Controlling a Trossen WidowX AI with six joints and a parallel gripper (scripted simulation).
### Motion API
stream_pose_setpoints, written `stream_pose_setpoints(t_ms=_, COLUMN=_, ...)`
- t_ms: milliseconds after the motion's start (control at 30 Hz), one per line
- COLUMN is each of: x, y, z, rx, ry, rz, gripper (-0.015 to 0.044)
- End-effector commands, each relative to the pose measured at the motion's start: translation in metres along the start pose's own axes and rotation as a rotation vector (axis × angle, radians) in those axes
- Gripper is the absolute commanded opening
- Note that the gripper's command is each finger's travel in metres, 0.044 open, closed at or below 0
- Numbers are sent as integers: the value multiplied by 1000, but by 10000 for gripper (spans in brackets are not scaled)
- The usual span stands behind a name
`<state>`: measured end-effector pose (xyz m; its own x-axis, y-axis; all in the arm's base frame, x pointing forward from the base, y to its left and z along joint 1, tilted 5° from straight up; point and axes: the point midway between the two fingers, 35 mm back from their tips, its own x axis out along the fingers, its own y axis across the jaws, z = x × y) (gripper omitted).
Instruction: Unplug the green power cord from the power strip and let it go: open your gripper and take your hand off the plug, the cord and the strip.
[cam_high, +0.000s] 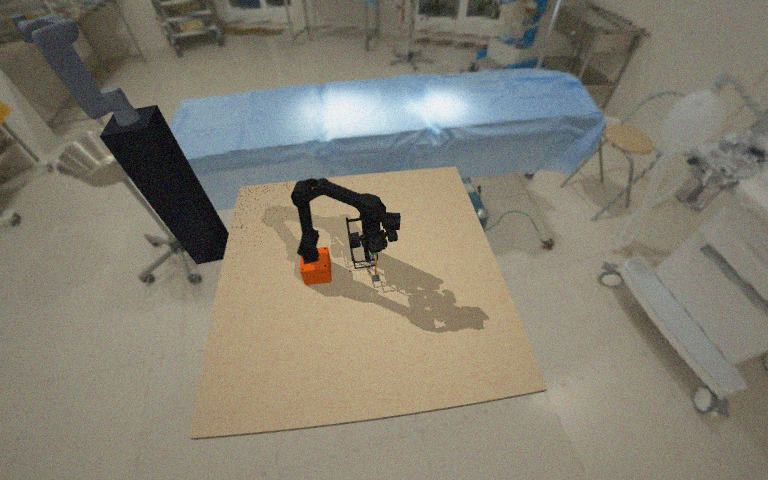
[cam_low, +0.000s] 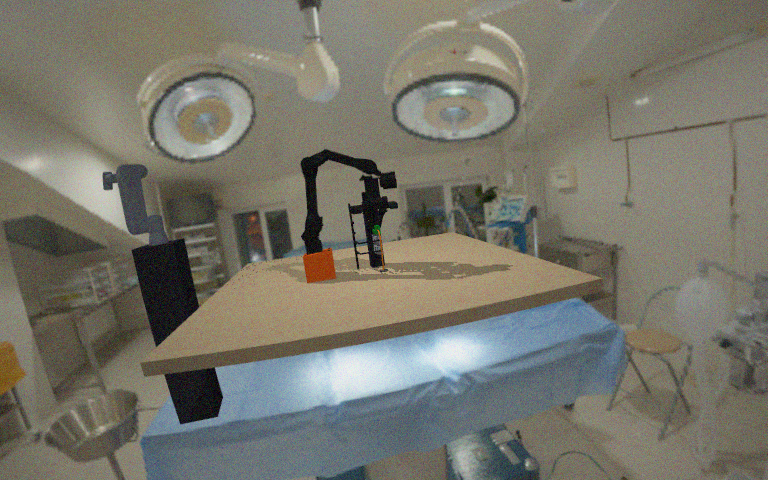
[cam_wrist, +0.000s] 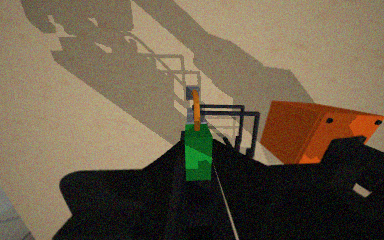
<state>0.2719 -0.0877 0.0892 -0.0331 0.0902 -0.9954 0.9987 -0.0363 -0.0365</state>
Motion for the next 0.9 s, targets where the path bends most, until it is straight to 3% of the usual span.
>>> stream_pose_setpoints(t_ms=0, x=-3, y=0, z=18, rx=13, ry=-33, rz=4, gripper=0)
stream_pose_setpoints(t_ms=733, x=-8, y=-3, z=53, rx=15, ry=-34, rz=5, gripper=0)
stream_pose_setpoints(t_ms=867, x=-3, y=-4, z=41, rx=16, ry=-32, rz=5, gripper=105)
